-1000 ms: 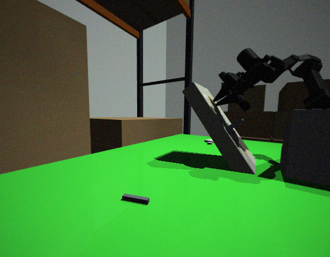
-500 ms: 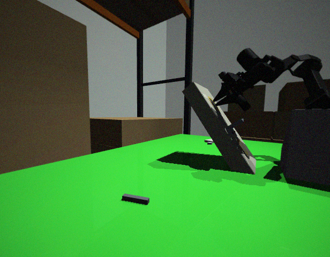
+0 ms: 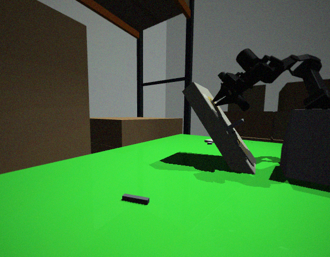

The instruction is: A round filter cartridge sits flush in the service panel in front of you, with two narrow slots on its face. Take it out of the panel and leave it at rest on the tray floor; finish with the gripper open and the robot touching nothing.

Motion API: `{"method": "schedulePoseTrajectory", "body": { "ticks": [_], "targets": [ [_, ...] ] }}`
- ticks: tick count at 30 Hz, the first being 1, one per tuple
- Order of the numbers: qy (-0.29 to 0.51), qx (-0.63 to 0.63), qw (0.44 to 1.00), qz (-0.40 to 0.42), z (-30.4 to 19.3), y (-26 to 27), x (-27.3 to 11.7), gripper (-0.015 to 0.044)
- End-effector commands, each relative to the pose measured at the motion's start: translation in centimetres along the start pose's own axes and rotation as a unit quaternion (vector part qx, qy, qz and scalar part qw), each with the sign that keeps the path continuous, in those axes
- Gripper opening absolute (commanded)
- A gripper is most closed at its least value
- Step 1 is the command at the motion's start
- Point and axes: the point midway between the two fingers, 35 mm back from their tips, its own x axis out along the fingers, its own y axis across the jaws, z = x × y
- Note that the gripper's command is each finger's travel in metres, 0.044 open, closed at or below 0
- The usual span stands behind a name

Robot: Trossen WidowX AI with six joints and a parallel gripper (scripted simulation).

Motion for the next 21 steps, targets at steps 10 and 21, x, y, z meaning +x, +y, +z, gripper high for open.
{"method": "schedulePoseTrajectory", "body": {
  "ticks": [10,21],
  "targets": [
    [-0.002,-0.002,1.000,0.000,0.1,0.0,0.4,0.0103],
    [-0.002,-0.002,1.000,0.000,0.1,0.0,1.2,0.0103]
  ]
}}
